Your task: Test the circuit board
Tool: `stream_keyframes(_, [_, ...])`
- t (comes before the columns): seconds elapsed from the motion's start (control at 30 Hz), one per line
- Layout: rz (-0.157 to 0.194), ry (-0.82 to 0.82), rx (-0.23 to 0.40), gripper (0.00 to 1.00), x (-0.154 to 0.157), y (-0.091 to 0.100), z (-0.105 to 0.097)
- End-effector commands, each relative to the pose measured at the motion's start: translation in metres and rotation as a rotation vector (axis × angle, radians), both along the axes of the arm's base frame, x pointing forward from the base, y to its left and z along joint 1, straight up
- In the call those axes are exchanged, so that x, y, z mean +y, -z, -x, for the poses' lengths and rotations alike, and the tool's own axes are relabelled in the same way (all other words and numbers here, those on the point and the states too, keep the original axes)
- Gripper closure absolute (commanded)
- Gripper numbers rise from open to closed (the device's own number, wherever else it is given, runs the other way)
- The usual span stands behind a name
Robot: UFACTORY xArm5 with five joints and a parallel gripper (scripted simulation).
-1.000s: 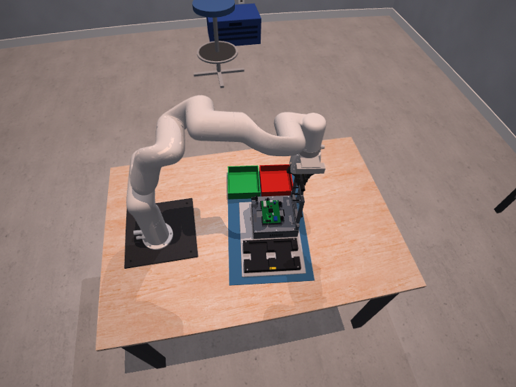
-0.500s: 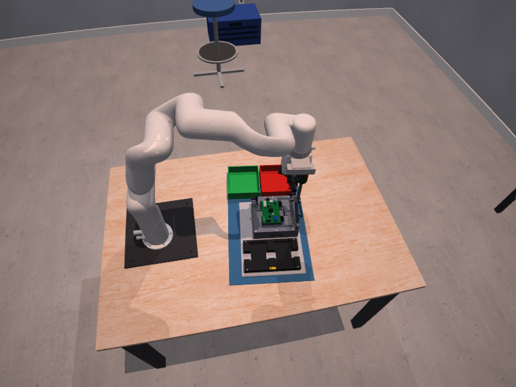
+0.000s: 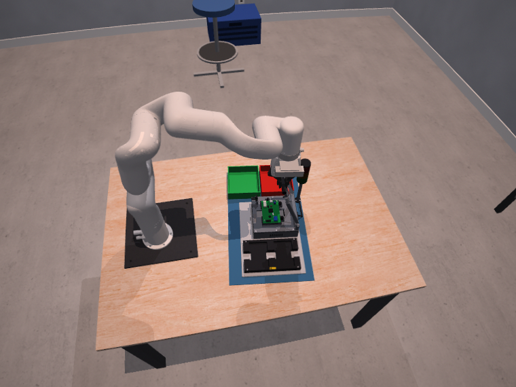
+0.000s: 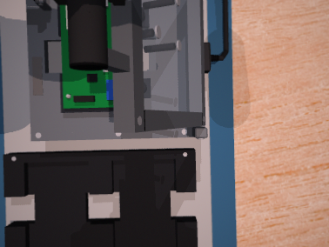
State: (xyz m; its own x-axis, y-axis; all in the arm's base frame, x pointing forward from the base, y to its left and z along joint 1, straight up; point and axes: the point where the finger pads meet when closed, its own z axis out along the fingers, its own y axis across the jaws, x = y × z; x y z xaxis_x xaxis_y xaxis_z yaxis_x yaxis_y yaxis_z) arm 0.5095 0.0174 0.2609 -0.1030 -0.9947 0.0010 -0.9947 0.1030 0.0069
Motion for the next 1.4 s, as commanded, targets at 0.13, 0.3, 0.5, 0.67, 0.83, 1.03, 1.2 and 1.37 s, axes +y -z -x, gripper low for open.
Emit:
stream_keyframes(0.13, [0.0, 0.0, -0.008, 1.0, 0.002, 0.011, 0.027])
stream_keyframes(0.3, [0.0, 0.0, -0.008, 1.0, 0.003, 0.016, 0.036])
stream_keyframes(0.5, [0.0, 0.0, -0.008, 1.0, 0.004, 0.028, 0.052])
stream_keyframes(0.67, [0.0, 0.0, -0.008, 1.0, 0.005, 0.04, 0.064])
stream_keyframes(0.83, [0.0, 0.0, -0.008, 1.0, 0.006, 0.05, 0.074])
stream_keyframes(1.03, [0.0, 0.0, -0.008, 1.0, 0.006, 0.064, 0.084])
stream_keyframes(1.2, [0.0, 0.0, -0.008, 1.0, 0.007, 0.078, 0.094])
stream_keyframes(1.37, [0.0, 0.0, -0.008, 1.0, 0.008, 0.094, 0.101])
